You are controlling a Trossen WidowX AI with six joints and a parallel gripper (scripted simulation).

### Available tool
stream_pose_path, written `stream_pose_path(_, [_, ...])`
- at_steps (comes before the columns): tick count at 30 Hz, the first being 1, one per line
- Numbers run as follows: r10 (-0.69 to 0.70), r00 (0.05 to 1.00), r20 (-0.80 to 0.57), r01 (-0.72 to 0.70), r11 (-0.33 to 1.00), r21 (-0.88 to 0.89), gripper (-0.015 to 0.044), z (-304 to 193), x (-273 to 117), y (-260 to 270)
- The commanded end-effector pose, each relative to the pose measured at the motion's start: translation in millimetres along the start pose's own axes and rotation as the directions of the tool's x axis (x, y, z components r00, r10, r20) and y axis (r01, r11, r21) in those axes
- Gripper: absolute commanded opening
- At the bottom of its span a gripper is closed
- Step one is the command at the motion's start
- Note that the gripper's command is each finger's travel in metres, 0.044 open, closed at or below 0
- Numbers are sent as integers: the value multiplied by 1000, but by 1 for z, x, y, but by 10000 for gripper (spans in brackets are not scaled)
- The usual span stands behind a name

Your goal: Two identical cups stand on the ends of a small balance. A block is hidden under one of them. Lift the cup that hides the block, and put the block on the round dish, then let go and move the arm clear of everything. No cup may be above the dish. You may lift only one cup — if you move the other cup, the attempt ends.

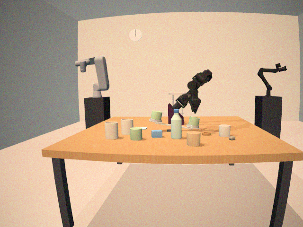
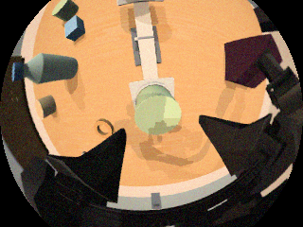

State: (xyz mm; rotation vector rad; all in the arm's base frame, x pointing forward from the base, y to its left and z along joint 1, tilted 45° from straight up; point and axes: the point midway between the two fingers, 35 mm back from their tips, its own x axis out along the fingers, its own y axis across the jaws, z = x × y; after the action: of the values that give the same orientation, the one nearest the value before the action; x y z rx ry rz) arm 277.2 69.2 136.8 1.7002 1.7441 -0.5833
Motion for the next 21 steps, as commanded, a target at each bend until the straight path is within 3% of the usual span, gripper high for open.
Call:
stream_pose_path(1, [-1, 1000, 7, 1, 1000, 19, 440, 0, 0, 2])
stream_pose_path(21, [-1, 1000, 8, 1, 1000, 18, 440, 0, 36, 4])
